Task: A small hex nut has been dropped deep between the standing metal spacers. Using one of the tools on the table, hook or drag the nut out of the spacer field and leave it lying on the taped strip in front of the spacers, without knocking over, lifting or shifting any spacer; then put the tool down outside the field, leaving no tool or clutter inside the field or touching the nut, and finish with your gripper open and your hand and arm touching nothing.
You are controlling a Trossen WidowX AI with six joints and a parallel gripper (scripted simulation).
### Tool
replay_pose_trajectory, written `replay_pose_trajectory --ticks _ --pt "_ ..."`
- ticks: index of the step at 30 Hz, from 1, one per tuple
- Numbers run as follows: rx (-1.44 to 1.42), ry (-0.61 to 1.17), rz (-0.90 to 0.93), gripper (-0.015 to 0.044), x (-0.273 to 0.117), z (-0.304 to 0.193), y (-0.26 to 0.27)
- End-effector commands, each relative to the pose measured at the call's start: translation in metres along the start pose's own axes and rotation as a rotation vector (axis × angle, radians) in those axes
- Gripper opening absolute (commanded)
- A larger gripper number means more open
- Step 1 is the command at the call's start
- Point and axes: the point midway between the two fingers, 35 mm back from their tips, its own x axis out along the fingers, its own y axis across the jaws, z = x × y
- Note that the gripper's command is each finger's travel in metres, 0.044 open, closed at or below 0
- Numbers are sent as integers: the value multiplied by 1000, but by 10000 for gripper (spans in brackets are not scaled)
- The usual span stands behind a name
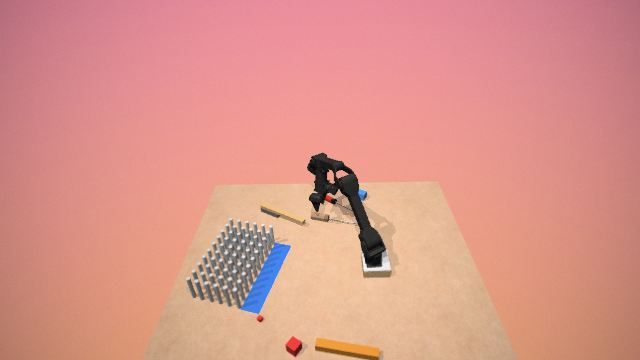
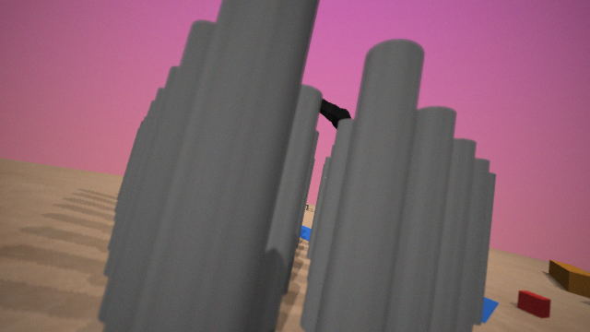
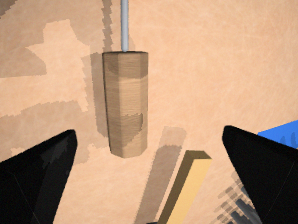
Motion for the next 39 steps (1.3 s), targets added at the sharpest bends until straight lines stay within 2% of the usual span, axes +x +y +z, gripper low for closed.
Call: replay_pose_trajectory --ticks 1,9,14,20,39 --pt "4 8 3 440 -2 -1 -1" --pt "5 8 237 440 6 -1 -5" --pt "6 8 244 440 6 -1 -5" --pt "6 8 244 282 6 -1 -5" --pt "6 8 244 280 22 -2 0"
